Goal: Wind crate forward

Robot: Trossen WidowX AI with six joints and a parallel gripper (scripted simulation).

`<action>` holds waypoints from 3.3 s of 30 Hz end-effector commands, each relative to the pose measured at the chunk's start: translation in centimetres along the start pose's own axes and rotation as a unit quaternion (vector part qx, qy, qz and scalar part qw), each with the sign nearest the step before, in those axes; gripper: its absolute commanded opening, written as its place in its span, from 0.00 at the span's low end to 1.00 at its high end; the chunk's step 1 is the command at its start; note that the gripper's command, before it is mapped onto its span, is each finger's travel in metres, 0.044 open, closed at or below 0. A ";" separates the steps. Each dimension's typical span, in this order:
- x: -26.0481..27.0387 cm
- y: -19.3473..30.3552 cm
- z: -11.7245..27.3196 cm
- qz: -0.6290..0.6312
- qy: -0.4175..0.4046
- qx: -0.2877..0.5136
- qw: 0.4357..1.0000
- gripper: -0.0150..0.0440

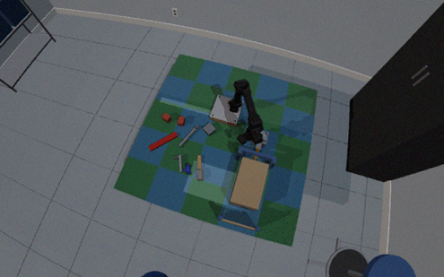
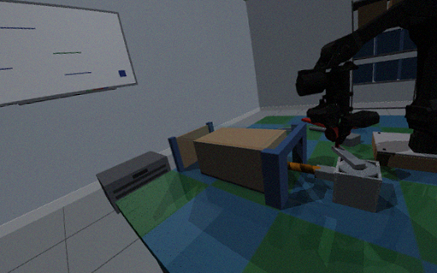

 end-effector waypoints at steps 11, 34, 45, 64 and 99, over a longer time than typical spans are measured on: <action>-1.0 -2.5 0.2 0.001 0.006 -0.015 1.000 0.25; -1.2 -5.5 0.3 0.001 0.006 -0.016 1.000 0.25; -1.0 -7.0 0.4 0.001 0.006 -0.017 1.000 0.25; -0.1 -9.3 0.5 0.001 0.005 -0.018 1.000 0.25; 2.9 -12.9 0.6 0.001 0.004 -0.019 1.000 0.25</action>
Point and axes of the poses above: the point midway between the two fingers, 35 mm back from their tips, its own z axis back along the fingers, its own x axis across the jaws, y = z × x, the point moved 7 cm from there along z, back along the fingers, and after that the axes turned 9 degrees about z, right-handed, at the moved point
